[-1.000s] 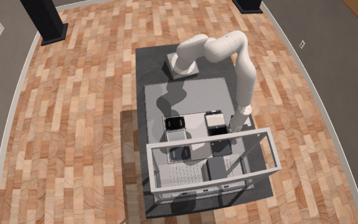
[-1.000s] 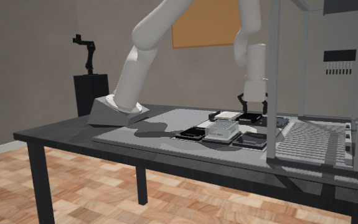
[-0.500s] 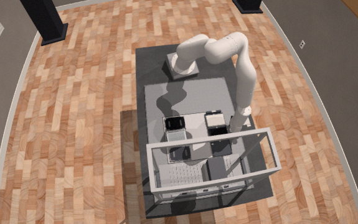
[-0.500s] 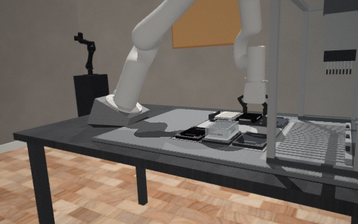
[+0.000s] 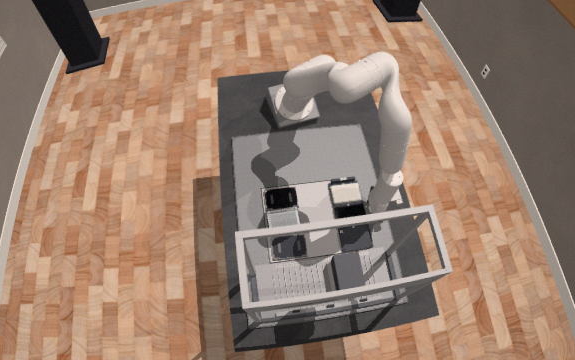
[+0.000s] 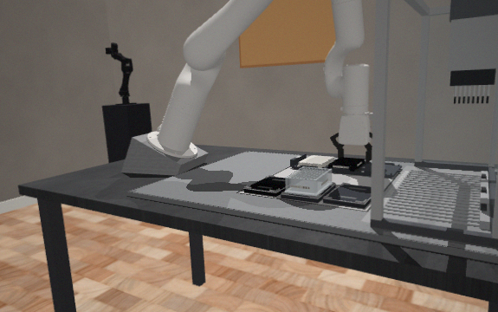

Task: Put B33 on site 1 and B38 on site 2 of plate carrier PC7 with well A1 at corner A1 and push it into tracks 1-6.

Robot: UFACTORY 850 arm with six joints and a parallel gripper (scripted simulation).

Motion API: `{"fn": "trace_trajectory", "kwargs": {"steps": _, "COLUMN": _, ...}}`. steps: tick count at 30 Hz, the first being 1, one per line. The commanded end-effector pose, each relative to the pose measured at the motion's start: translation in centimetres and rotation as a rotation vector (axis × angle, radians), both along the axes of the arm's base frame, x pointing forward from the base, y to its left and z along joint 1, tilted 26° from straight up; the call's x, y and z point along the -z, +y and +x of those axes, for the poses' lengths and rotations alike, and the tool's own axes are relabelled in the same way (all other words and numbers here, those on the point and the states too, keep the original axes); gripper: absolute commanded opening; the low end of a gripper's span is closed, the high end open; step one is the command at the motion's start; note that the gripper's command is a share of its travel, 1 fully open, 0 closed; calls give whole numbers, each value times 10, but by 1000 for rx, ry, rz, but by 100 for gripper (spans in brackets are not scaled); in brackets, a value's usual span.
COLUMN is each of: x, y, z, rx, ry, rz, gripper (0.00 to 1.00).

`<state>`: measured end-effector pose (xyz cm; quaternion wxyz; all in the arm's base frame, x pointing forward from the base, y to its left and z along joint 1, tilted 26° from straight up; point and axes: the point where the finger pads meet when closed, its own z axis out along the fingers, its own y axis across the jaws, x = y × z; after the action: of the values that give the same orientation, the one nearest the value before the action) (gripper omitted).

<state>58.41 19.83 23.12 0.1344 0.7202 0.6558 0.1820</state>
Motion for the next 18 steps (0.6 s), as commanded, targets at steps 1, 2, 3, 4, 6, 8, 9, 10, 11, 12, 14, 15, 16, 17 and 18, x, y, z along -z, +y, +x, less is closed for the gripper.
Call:
{"fn": "trace_trajectory", "kwargs": {"steps": 1, "x": -1, "y": -1, "z": 0, "rx": 0, "ry": -1, "rz": 0, "gripper": 100}}
{"fn": "trace_trajectory", "kwargs": {"steps": 2, "x": -1, "y": -2, "z": 0, "rx": 0, "ry": -1, "rz": 0, "gripper": 100}}
{"fn": "trace_trajectory", "kwargs": {"steps": 3, "x": 0, "y": -2, "z": 0, "rx": 0, "ry": -1, "rz": 0, "gripper": 100}}
{"fn": "trace_trajectory", "kwargs": {"steps": 4, "x": 0, "y": -3, "z": 0, "rx": 0, "ry": -1, "rz": 0, "gripper": 100}}
{"fn": "trace_trajectory", "kwargs": {"steps": 6, "x": 0, "y": -4, "z": 0, "rx": 0, "ry": -1, "rz": 1, "gripper": 100}}
{"fn": "trace_trajectory", "kwargs": {"steps": 8, "x": 0, "y": -5, "z": 0, "rx": 0, "ry": -1, "rz": 0, "gripper": 100}}
{"fn": "trace_trajectory", "kwargs": {"steps": 9, "x": 0, "y": -5, "z": 0, "rx": 0, "ry": -1, "rz": 0, "gripper": 100}}
{"fn": "trace_trajectory", "kwargs": {"steps": 10, "x": 0, "y": -5, "z": 0, "rx": 0, "ry": -1, "rz": 0, "gripper": 100}}
{"fn": "trace_trajectory", "kwargs": {"steps": 11, "x": 0, "y": -5, "z": 0, "rx": 0, "ry": -1, "rz": 0, "gripper": 100}}
{"fn": "trace_trajectory", "kwargs": {"steps": 12, "x": 0, "y": -6, "z": 0, "rx": 0, "ry": -1, "rz": 0, "gripper": 100}}
{"fn": "trace_trajectory", "kwargs": {"steps": 14, "x": 0, "y": -7, "z": 0, "rx": 0, "ry": -1, "rz": 0, "gripper": 100}}
{"fn": "trace_trajectory", "kwargs": {"steps": 15, "x": 0, "y": -7, "z": 0, "rx": 0, "ry": -1, "rz": 0, "gripper": 100}}
{"fn": "trace_trajectory", "kwargs": {"steps": 16, "x": 0, "y": -8, "z": 0, "rx": 0, "ry": -1, "rz": 0, "gripper": 100}}
{"fn": "trace_trajectory", "kwargs": {"steps": 17, "x": 0, "y": -8, "z": 0, "rx": 0, "ry": -1, "rz": 0, "gripper": 100}}
{"fn": "trace_trajectory", "kwargs": {"steps": 18, "x": 0, "y": -9, "z": 0, "rx": 0, "ry": -1, "rz": 0, "gripper": 100}}
